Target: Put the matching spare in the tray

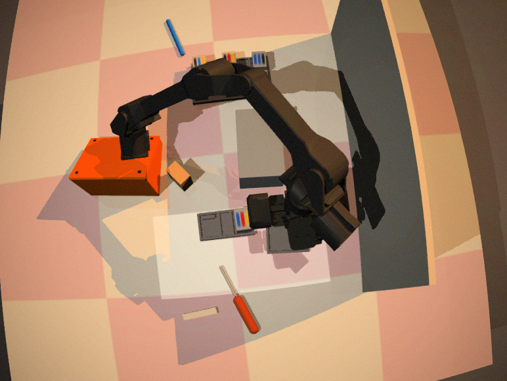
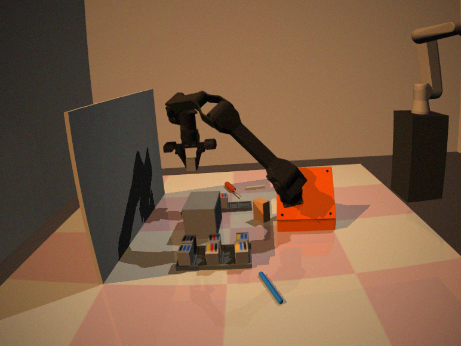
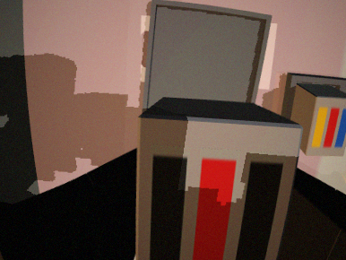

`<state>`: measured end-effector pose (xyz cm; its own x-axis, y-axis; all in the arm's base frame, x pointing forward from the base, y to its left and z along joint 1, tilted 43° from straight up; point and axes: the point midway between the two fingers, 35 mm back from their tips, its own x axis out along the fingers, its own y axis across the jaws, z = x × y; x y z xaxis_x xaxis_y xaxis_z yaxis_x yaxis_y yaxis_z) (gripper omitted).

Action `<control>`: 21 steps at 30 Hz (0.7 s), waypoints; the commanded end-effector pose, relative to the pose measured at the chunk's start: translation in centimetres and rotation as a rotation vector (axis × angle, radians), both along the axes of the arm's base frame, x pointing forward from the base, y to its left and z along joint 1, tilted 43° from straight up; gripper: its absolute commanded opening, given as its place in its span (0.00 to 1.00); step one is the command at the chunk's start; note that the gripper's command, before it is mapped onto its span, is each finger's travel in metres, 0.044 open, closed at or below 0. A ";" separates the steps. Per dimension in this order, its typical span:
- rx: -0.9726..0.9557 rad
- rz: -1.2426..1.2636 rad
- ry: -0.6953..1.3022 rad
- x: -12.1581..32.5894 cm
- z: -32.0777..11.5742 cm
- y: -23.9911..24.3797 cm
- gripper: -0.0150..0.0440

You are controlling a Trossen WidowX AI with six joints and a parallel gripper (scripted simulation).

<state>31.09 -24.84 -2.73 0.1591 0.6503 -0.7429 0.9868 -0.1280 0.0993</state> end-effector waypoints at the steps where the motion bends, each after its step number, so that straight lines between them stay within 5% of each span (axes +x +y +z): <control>1: 0.005 -0.006 0.004 0.1 -0.3 0.3 0.25; 21: 0.004 -0.006 0.004 0.6 -1.7 1.2 0.25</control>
